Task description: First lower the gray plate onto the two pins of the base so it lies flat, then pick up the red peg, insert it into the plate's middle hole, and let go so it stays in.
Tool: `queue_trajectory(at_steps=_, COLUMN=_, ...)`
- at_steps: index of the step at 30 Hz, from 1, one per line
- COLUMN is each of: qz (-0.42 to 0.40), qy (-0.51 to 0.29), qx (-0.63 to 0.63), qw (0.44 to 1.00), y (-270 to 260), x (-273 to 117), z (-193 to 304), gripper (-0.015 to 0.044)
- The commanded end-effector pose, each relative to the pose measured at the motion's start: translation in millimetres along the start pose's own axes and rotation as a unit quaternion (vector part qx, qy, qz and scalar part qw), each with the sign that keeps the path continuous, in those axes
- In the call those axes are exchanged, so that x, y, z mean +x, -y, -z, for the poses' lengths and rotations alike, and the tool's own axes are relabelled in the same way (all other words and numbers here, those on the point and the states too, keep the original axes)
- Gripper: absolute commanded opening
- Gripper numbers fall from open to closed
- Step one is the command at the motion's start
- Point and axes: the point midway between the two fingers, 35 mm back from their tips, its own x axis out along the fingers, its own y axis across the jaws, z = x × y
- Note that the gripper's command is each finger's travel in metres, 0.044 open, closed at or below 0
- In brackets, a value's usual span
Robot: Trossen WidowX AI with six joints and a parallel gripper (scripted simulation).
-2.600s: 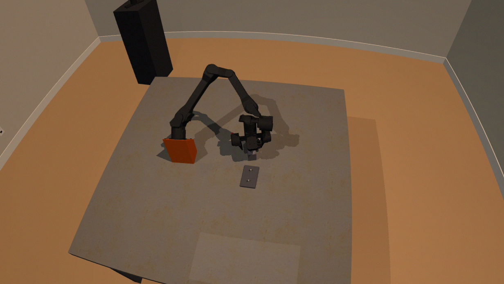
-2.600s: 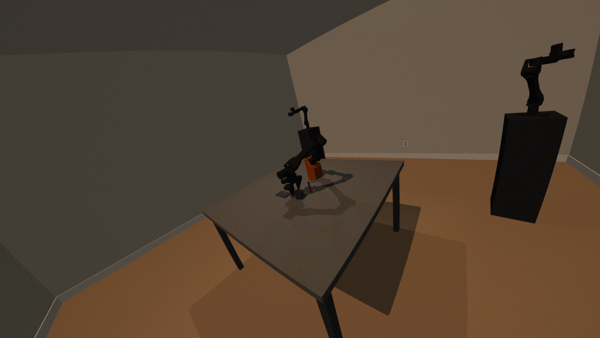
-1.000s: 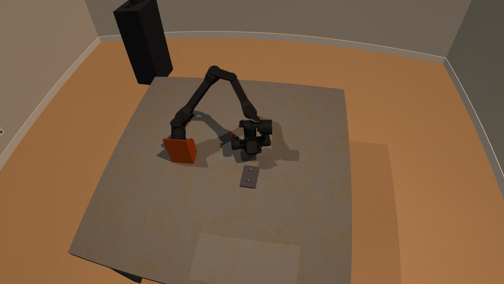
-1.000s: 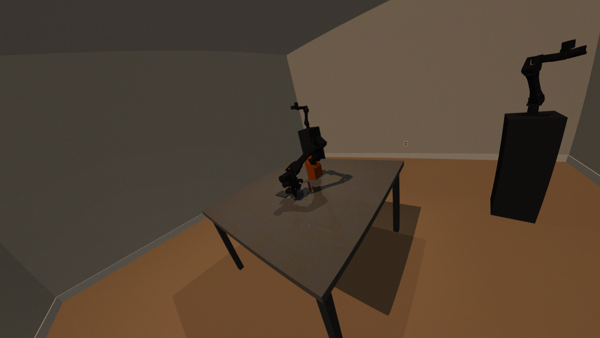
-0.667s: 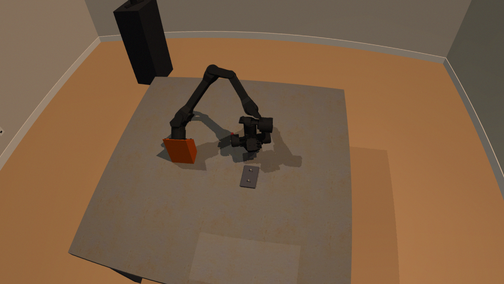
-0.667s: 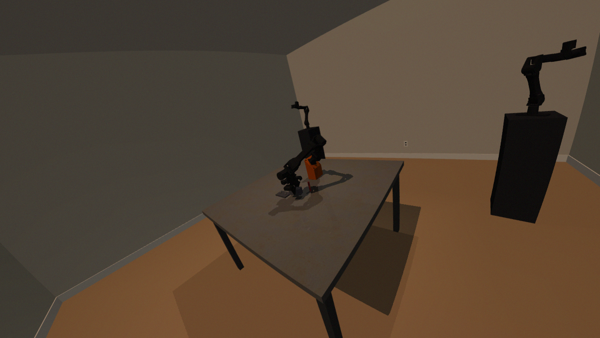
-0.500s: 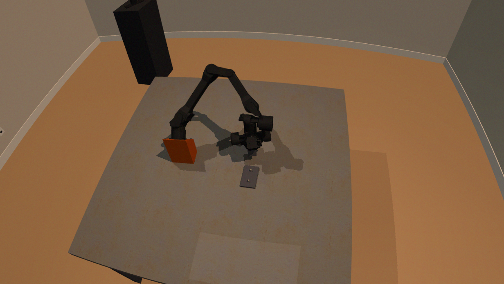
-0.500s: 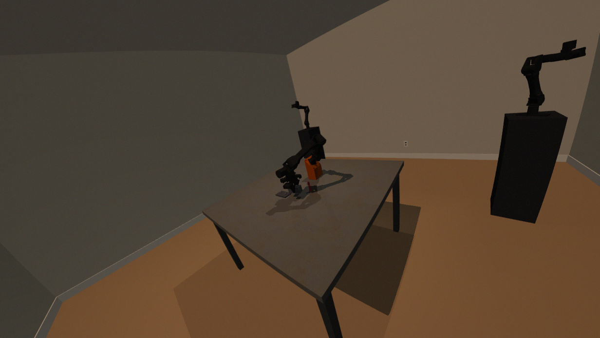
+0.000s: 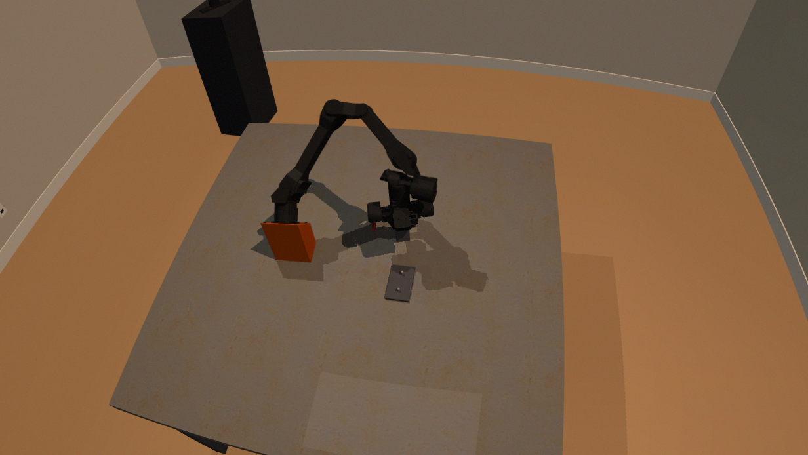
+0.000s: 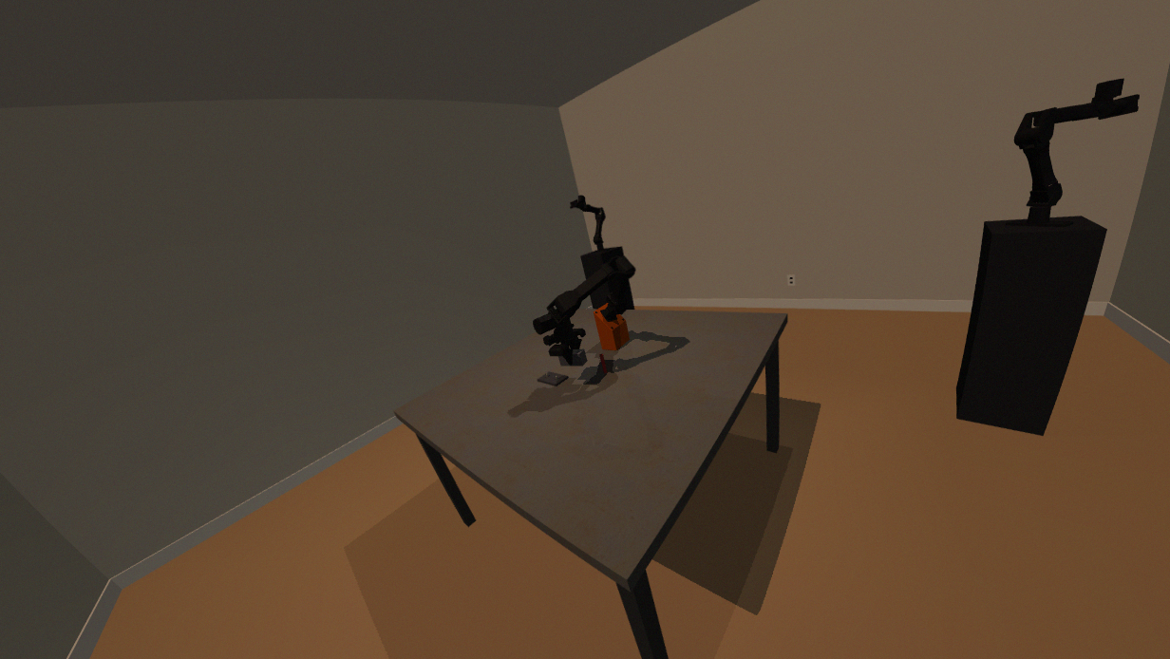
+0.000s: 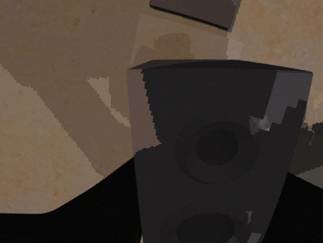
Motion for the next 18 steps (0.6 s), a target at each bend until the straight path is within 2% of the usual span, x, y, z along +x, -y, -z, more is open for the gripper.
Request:
queue_trajectory(at_steps=1, qz=0.000, qy=0.004, qx=-0.004, qw=1.000, y=1.1, x=-11.7, z=0.3, gripper=0.0000)
queue_trajectory(at_steps=13, qz=0.000, qy=-0.001, qx=-0.003, qw=1.000, y=8.1, x=-46.3, z=4.3, gripper=0.0000)
queue_trajectory(at_steps=18, qz=0.000, qy=-0.002, qx=0.001, qw=1.000, y=7.9, x=-46.1, z=0.4, gripper=0.0000)
